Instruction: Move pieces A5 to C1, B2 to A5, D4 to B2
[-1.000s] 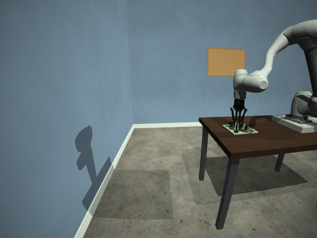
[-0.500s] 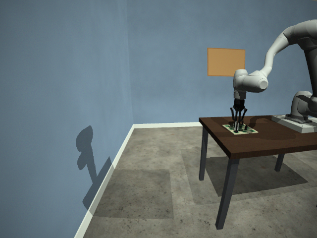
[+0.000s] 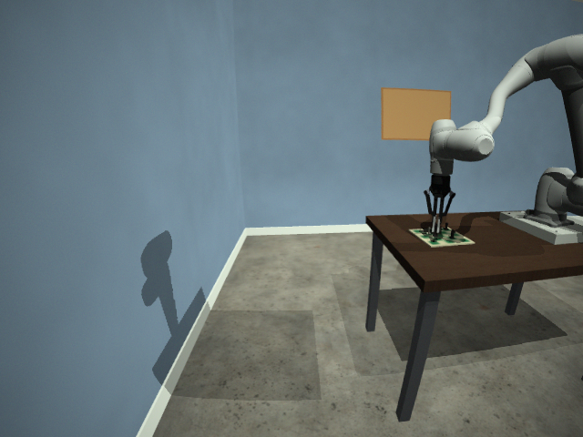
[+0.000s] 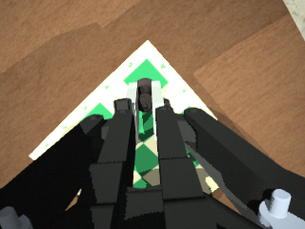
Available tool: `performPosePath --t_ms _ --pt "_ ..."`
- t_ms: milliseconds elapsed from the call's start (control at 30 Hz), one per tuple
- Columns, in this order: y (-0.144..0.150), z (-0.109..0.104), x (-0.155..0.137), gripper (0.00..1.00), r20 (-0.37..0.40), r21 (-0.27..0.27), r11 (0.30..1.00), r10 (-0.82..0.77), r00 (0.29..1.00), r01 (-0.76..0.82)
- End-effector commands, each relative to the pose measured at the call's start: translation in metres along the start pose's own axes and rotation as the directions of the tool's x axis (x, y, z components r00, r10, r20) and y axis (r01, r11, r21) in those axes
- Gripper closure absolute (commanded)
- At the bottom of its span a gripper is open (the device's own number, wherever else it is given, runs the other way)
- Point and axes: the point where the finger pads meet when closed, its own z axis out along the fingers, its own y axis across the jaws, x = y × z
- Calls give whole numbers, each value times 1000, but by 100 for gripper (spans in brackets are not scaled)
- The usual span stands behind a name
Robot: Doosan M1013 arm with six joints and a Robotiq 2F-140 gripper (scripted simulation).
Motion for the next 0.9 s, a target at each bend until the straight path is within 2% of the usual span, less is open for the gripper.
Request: performPosePath --t_ms 0,33,100,233,333,767,800,867 --pt "0 -18 0 100 0 0 1000 0 1000 0" --pt "0 -26 0 100 0 0 1000 0 1000 0" --pt "0 -26 0 100 0 0 1000 0 1000 0" --pt "0 -54 0 100 0 0 1000 0 1000 0" --pt "0 -67 0 100 0 0 1000 0 1000 0" --pt "-1 -71 -2 100 0 0 1000 1 1000 -1" --pt "-4 -72 -12 100 0 0 1000 8 1000 -8" --pt "-23 -74 -63 100 0 0 999 44 999 -44"
